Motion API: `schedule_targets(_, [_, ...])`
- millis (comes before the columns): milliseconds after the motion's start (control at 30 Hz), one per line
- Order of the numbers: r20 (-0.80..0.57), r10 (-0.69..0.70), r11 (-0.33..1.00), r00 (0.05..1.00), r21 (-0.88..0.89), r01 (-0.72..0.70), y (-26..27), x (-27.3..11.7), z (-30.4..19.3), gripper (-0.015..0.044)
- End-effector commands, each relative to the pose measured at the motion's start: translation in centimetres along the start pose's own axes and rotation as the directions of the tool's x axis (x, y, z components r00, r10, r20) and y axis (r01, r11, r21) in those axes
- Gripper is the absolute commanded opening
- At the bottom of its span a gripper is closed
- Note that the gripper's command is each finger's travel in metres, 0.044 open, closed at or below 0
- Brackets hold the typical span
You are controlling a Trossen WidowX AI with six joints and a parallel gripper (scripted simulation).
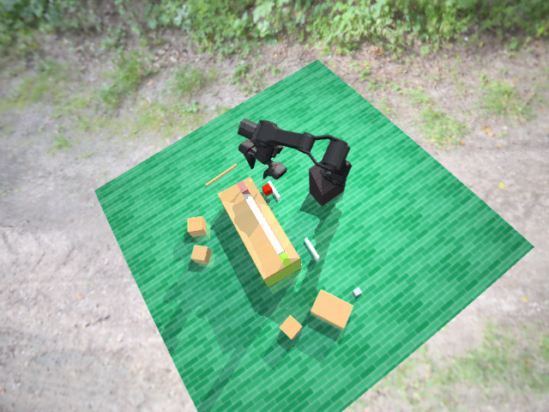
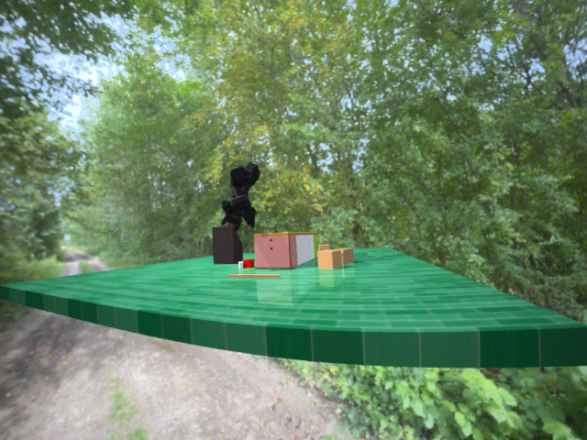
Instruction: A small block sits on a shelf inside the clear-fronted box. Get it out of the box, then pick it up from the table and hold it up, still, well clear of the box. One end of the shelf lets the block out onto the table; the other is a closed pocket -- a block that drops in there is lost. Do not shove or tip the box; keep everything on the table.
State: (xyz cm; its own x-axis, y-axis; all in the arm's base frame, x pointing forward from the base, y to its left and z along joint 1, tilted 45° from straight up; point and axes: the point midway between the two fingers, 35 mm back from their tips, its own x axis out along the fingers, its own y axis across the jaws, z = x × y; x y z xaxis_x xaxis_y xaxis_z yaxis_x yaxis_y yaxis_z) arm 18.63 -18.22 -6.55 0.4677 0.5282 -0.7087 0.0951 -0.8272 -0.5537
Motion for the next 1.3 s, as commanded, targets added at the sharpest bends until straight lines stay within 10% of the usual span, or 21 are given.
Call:
schedule_targets(0, [-0.057,-0.009,0.928,0.998,0.371,0.029,0.0,-0.1,0.7,0.0285])
schedule_targets(267, [-0.057,-0.008,0.928,0.998,0.371,0.029,0.1,0.1,0.8,0.0285])
schedule_targets(500, [-0.059,-0.011,0.928,0.998,0.371,0.032,-1.3,8.5,3.7,0.0285])
schedule_targets(1267, [-0.058,-0.01,0.928,0.998,0.372,0.031,-1.7,11.4,4.6,0.0285])
